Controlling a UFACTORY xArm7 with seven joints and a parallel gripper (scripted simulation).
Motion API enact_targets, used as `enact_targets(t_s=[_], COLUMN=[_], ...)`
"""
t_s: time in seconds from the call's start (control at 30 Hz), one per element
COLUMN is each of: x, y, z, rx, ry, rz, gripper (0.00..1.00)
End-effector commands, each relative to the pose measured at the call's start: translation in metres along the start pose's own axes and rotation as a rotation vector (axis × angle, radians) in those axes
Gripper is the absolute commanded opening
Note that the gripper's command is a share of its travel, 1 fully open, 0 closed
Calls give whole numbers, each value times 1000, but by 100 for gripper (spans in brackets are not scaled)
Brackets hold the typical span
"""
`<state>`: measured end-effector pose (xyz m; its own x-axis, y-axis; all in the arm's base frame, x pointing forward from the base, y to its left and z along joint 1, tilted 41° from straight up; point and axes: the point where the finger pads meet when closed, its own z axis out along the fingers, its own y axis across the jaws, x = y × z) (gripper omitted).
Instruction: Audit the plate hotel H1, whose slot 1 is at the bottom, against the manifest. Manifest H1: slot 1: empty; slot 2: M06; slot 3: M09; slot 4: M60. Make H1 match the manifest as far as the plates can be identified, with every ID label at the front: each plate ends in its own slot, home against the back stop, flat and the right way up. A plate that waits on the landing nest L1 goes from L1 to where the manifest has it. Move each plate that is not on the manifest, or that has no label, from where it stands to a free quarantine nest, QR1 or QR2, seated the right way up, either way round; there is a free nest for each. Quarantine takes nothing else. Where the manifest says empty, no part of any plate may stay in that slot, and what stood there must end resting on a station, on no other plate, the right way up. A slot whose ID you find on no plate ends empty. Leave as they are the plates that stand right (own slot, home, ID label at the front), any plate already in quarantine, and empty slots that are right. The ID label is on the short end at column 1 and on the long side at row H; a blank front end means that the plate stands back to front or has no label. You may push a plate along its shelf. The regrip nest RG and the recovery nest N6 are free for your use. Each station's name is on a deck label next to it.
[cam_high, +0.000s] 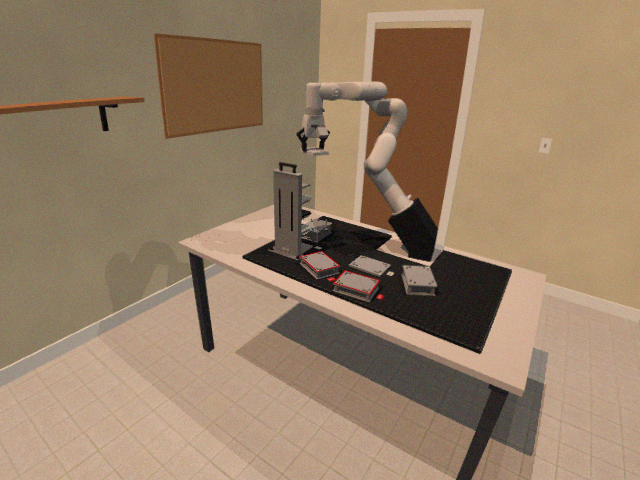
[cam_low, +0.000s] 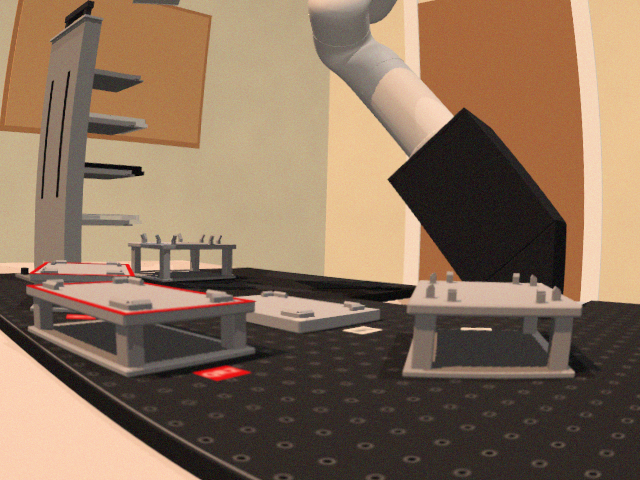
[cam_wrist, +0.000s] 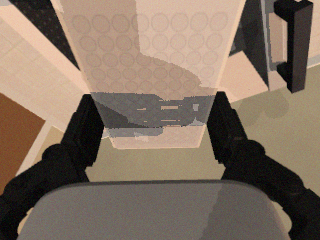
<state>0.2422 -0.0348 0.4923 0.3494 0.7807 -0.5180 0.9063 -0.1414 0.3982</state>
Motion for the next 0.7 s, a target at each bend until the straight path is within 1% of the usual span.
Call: enact_targets(t_s=[0.0, 0.33, 0.4, 0.53, 0.67], x=[14, 58, 58, 76, 95], y=[8, 32, 32, 41, 45], z=[-1, -1, -1, -1, -1], rx=[-2, -2, -2, -2, -2], ry=[-1, -1, -1, -1, 0], rz=[-23, -23, -23, -23, -23], gripper=[0, 0, 0, 0, 0])
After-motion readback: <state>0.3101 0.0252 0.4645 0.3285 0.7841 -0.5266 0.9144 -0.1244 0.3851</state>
